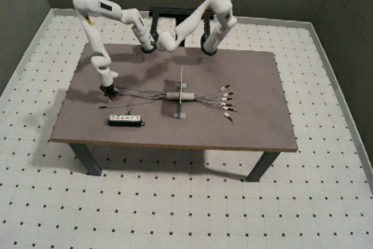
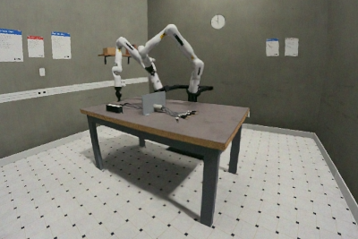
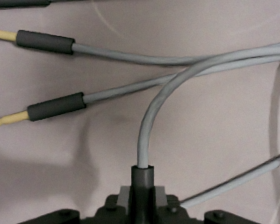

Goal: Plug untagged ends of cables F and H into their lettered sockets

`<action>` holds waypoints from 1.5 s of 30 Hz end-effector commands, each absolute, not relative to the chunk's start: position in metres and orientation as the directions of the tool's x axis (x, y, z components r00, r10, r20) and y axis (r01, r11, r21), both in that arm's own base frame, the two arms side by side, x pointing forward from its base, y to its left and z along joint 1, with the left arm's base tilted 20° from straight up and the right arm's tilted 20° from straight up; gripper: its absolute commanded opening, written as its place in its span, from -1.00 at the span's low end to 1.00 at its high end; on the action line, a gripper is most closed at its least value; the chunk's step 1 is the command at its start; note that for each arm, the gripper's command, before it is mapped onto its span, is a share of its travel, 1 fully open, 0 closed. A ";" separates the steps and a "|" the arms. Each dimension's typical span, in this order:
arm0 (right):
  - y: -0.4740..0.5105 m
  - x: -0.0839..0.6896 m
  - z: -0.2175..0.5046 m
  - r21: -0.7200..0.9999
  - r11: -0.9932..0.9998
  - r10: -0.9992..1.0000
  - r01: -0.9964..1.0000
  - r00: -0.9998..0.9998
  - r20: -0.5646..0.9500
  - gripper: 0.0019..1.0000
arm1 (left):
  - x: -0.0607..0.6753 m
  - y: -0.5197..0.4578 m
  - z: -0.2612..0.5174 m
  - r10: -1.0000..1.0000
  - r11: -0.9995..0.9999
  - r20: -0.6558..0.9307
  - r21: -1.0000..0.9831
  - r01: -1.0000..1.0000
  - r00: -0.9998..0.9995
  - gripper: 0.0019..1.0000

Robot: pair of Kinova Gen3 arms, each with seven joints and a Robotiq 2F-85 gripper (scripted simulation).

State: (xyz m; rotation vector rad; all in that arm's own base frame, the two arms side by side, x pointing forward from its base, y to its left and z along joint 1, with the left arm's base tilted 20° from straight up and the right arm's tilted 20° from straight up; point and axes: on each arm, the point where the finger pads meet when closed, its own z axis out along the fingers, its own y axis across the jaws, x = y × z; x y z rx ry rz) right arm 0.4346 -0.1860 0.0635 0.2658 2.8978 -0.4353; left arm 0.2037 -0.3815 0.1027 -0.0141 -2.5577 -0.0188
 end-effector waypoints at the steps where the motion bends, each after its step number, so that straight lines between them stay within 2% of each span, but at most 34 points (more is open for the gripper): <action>1: -0.186 0.435 0.064 -0.315 0.949 -0.083 -0.032 -0.985 -0.151 -0.73 | 0.204 -0.382 0.104 0.008 1.000 0.550 0.009 0.015 -0.835 -0.37; 17: -0.186 0.435 0.064 -0.315 0.949 -0.083 -0.032 -0.985 -0.151 -0.73 | 0.204 -0.382 0.104 0.008 1.000 0.550 0.009 0.015 -0.835 -0.37; 18: -0.124 0.464 0.049 -0.315 0.949 -0.083 -0.032 -0.985 -0.151 -0.73 | 0.204 -0.382 0.104 0.008 1.000 0.550 0.009 0.015 -0.835 -0.37; 24: -0.093 0.478 0.042 -0.315 0.949 -0.083 -0.032 -0.985 -0.151 -0.73 | 0.204 -0.382 0.104 0.008 1.000 0.550 0.009 0.015 -0.835 -0.37; 45: -0.101 0.483 0.016 -0.315 0.949 -0.083 -0.032 -0.985 -0.151 -0.73 | 0.204 -0.382 0.104 0.008 1.000 0.550 0.009 0.015 -0.835 -0.37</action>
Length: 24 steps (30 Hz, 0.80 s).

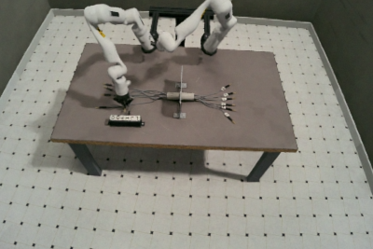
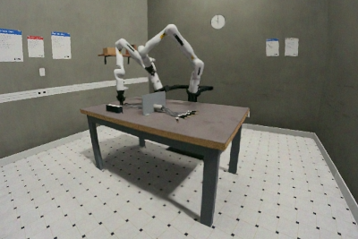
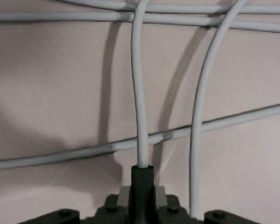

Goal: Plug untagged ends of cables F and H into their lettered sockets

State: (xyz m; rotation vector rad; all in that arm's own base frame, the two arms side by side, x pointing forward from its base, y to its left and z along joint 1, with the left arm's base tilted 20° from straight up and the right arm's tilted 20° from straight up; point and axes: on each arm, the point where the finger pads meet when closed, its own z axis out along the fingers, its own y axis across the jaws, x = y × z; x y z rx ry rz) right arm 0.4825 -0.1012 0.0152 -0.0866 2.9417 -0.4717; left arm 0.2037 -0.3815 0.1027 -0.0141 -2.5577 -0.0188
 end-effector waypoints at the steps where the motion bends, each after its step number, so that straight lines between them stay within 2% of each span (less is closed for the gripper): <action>1: -0.101 0.483 0.016 -0.315 0.949 -0.083 -0.032 -0.985 -0.151 -0.73 | 0.204 -0.382 0.104 0.008 1.000 0.550 0.009 0.015 -0.835 -0.37; 6: -0.101 0.483 0.016 -0.315 0.949 -0.083 -0.032 -0.985 -0.151 -0.73 | 0.204 -0.382 0.104 0.008 1.000 0.550 0.009 0.015 -0.835 -0.37; 7: -0.098 0.516 0.020 -0.315 0.949 -0.083 -0.032 -0.985 -0.151 -0.73 | 0.204 -0.382 0.104 0.008 1.000 0.550 0.009 0.015 -0.835 -0.37; 24: -0.099 0.515 0.019 -0.315 0.949 -0.083 -0.031 -0.985 -0.151 -0.73 | 0.204 -0.382 0.104 0.008 1.000 0.550 0.009 0.015 -0.835 -0.37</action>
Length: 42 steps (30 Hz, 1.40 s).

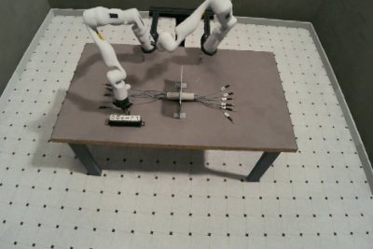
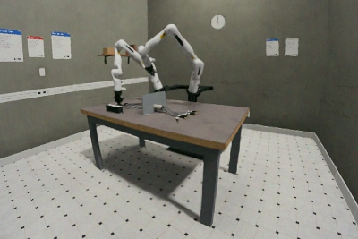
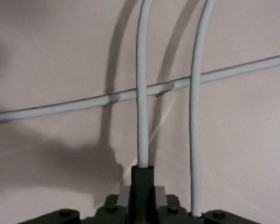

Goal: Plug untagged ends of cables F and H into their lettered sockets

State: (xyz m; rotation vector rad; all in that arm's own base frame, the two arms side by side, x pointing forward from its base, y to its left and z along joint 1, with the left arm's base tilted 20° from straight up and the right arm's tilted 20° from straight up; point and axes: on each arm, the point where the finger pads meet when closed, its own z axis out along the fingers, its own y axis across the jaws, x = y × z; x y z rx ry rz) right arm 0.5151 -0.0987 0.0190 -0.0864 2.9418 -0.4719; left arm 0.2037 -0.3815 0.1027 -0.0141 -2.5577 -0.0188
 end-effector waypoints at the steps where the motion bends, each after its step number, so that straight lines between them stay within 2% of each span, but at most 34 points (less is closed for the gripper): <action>1: -0.099 0.515 0.019 -0.315 0.949 -0.083 -0.031 -0.985 -0.151 -0.73 | 0.204 -0.382 0.104 0.008 1.000 0.550 0.009 0.015 -0.835 -0.37; 42: -0.099 0.510 0.020 -0.315 0.949 -0.083 -0.031 -0.985 -0.151 -0.73 | 0.204 -0.382 0.104 0.008 1.000 0.550 0.009 0.015 -0.835 -0.37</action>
